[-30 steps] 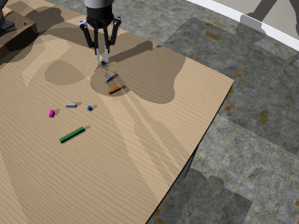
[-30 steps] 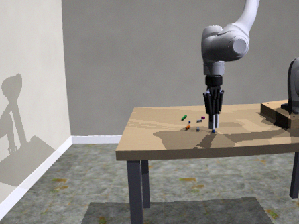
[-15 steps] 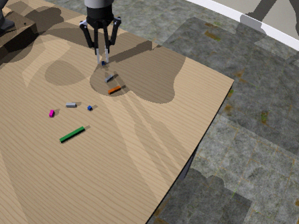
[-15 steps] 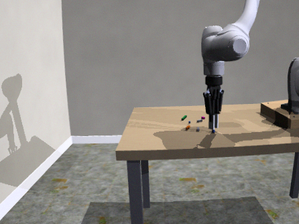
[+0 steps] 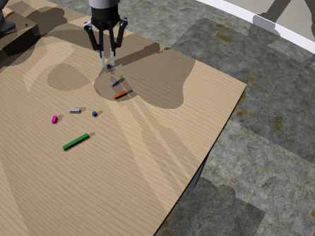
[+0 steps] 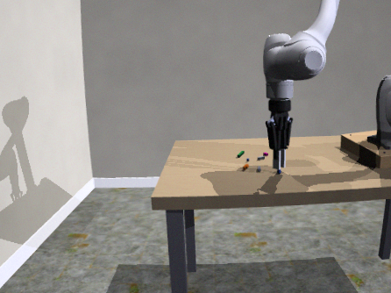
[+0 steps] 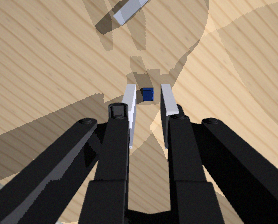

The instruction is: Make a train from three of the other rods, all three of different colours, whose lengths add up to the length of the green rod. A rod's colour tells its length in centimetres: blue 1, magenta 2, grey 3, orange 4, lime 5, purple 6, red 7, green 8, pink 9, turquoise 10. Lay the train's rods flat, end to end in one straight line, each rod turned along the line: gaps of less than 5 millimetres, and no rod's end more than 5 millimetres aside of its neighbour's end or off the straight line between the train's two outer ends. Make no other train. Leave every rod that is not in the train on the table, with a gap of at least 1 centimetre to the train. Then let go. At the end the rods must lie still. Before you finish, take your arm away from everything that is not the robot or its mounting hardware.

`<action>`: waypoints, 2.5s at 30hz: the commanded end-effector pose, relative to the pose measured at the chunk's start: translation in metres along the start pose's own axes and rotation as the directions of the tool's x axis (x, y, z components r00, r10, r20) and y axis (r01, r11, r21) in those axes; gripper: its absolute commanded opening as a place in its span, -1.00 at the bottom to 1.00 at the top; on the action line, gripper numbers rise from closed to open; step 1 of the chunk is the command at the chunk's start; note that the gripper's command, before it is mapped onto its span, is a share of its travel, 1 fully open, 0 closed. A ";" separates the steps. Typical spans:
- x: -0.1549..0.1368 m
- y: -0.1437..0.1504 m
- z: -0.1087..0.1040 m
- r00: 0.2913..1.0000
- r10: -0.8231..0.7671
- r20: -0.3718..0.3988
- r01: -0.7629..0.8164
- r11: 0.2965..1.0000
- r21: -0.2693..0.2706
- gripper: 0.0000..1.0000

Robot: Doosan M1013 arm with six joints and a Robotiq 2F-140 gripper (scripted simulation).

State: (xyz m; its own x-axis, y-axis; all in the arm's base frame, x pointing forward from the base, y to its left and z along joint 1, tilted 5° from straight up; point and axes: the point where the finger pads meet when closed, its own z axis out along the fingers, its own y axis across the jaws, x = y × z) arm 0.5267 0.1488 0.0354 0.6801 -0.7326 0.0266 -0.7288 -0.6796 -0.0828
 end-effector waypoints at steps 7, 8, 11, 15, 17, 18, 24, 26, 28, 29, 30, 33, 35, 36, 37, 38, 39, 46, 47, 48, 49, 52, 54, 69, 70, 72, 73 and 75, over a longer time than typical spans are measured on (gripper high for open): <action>0.000 0.000 0.001 1.000 0.000 0.000 0.000 1.000 0.000 -0.71; 0.000 0.000 0.001 1.000 0.000 0.000 0.000 1.000 0.000 -0.71; 0.000 0.000 0.003 1.000 0.000 0.000 0.000 1.000 0.000 -0.71; 0.000 0.000 0.004 1.000 0.000 0.000 0.000 1.000 0.000 -0.71; 0.000 0.000 0.006 1.000 0.000 0.000 0.000 1.000 0.000 -0.71; 0.000 0.000 0.007 1.000 0.000 0.000 0.000 1.000 0.000 -0.71; 0.000 0.000 0.013 1.000 0.000 0.000 0.000 1.000 0.000 -0.71; 0.000 0.000 0.015 1.000 0.000 0.000 0.000 1.000 0.000 -0.71; 0.000 0.000 0.016 1.000 0.000 0.000 0.000 1.000 0.000 -0.71; 0.000 0.000 0.016 1.000 0.000 0.000 0.000 1.000 0.000 -0.71; 0.000 0.000 0.016 1.000 0.000 0.000 0.000 1.000 0.000 -0.71; 0.000 0.000 0.017 1.000 0.000 0.000 0.000 1.000 0.000 -0.71; 0.000 0.000 0.017 1.000 0.000 0.000 0.000 1.000 0.000 -0.71; 0.000 0.000 0.017 1.000 0.000 0.000 0.000 1.000 0.000 -0.71; 0.000 0.000 0.017 1.000 0.000 0.000 0.000 1.000 0.000 -0.71; 0.000 0.000 0.017 1.000 0.000 0.000 0.000 1.000 0.000 -0.71; 0.000 0.000 0.017 1.000 0.000 0.000 0.000 1.000 0.000 -0.71; 0.000 0.000 0.017 1.000 0.000 0.000 0.000 1.000 0.000 -0.71; 0.000 0.000 0.017 1.000 0.000 0.000 0.000 1.000 0.000 -0.71; 0.000 0.000 0.017 1.000 0.000 0.000 0.000 1.000 0.000 -0.71; 0.000 0.000 0.017 1.000 0.000 0.000 0.000 1.000 0.000 -0.71; 0.000 0.000 0.017 1.000 0.000 0.000 0.000 1.000 0.000 -0.71; 0.000 0.000 0.017 1.000 0.000 0.000 0.000 1.000 0.000 -0.71; 0.000 0.000 0.017 1.000 0.000 0.000 0.000 1.000 0.000 -0.71; 0.000 0.000 0.017 1.000 0.000 0.000 0.000 1.000 0.000 -0.71; 0.000 0.000 0.017 1.000 0.000 0.000 0.000 1.000 0.000 -0.94; 0.000 0.000 0.017 1.000 0.000 0.000 0.000 1.000 0.000 -0.94; 0.000 0.000 0.017 1.000 0.000 0.000 0.000 1.000 0.000 -0.94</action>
State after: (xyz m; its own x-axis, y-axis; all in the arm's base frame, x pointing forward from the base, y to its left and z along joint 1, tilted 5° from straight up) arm 0.5280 0.1494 0.0186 0.6801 -0.7326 0.0266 -0.7288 -0.6796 -0.0829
